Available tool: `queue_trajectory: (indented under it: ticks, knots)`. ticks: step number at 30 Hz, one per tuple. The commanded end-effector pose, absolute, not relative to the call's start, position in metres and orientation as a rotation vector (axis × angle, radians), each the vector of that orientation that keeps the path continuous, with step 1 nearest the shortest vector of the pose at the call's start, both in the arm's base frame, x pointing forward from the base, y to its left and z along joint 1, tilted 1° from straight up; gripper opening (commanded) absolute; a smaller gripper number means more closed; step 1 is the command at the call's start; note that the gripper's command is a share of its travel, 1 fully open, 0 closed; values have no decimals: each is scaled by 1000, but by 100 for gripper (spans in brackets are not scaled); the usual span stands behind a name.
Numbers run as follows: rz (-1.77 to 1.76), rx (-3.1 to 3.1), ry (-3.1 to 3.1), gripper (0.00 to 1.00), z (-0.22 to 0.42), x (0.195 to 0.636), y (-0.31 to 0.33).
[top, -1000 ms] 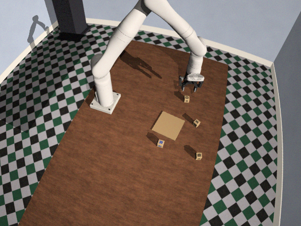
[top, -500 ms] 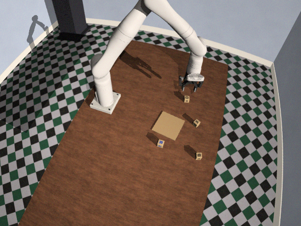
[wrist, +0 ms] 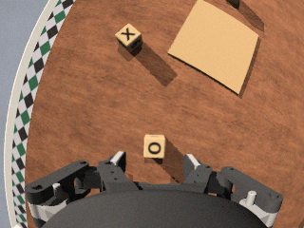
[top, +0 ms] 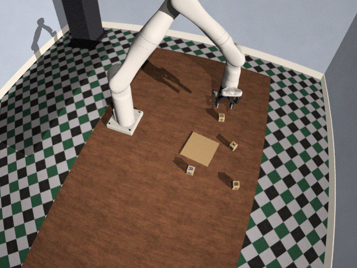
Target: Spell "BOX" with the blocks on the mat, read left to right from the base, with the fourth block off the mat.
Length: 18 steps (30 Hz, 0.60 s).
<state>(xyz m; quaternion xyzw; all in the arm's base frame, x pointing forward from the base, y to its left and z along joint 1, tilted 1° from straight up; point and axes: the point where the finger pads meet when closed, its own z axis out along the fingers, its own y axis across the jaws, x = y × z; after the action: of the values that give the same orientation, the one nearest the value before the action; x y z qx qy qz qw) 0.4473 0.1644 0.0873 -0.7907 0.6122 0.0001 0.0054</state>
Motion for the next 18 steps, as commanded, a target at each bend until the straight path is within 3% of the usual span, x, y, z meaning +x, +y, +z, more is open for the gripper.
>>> queue_trajectory:
  ticks: [1,18]
  knots:
    - [0,-2475,1916,67,88,448,164]
    - [0,-2475,1917,67,74,448,165]
